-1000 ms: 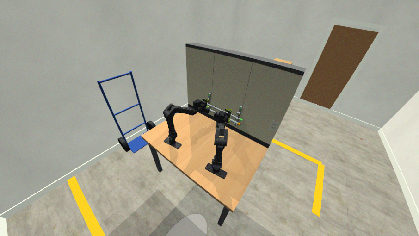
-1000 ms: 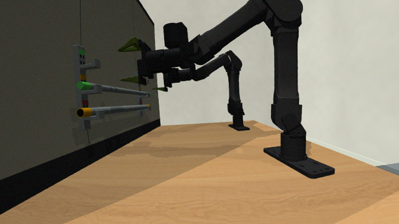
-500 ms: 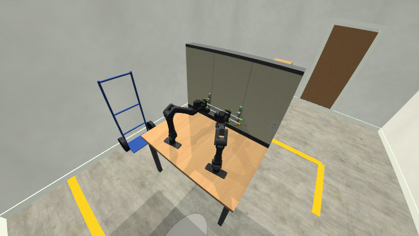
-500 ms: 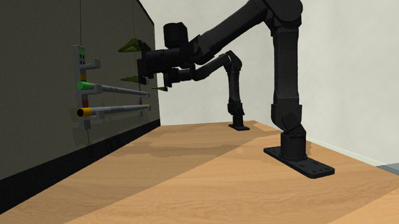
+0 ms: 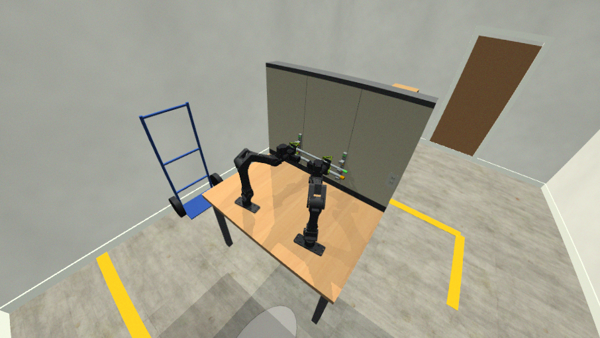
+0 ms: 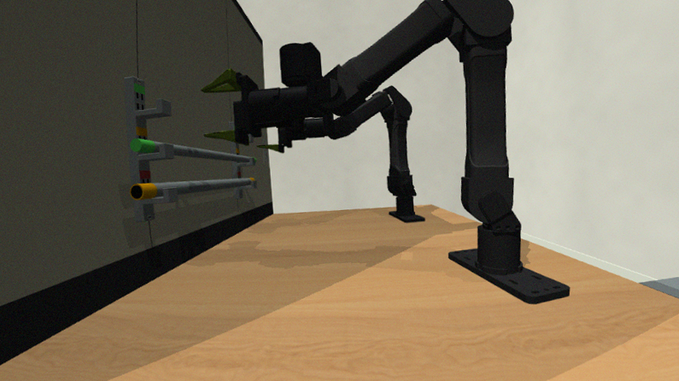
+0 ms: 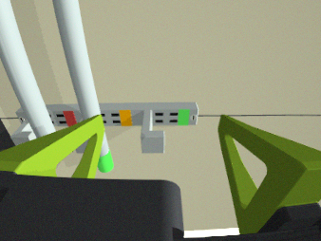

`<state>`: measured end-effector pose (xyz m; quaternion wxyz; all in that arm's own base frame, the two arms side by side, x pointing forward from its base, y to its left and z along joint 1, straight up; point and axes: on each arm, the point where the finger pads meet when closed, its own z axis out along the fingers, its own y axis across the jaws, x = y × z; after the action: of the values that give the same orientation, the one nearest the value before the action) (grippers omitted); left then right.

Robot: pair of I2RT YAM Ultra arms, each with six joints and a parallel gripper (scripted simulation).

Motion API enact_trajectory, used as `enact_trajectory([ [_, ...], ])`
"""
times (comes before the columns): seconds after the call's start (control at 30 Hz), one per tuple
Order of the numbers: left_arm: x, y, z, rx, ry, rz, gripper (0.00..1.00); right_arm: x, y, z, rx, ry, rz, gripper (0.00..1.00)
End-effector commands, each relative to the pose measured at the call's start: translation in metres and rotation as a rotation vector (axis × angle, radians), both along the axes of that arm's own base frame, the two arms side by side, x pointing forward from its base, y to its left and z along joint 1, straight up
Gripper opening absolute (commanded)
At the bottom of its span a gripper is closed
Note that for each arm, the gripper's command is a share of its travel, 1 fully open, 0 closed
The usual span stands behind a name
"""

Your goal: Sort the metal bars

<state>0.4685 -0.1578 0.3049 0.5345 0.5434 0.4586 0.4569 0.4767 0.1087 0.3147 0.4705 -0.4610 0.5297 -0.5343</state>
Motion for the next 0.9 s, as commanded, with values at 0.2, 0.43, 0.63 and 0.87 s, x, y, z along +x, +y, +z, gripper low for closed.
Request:
enact_trajectory([
  [0.2, 0.001, 0.001, -0.014, -0.008, -0.010, 0.002, 0.84, 0.000, -0.004, -0.024, -0.004, 0.014, -0.002, 0.85],
  [0.43, 0.002, 0.000, -0.022, -0.008, -0.010, 0.002, 0.81, 0.001, -0.005, -0.031, -0.004, 0.014, -0.002, 0.82],
  [0.63, 0.002, -0.001, -0.031, -0.008, -0.010, 0.002, 0.77, 0.001, -0.006, -0.041, -0.004, 0.014, -0.002, 0.78],
  [0.87, 0.002, -0.001, -0.041, -0.008, -0.010, 0.002, 0.73, 0.002, -0.006, -0.051, -0.004, 0.014, -0.002, 0.74],
])
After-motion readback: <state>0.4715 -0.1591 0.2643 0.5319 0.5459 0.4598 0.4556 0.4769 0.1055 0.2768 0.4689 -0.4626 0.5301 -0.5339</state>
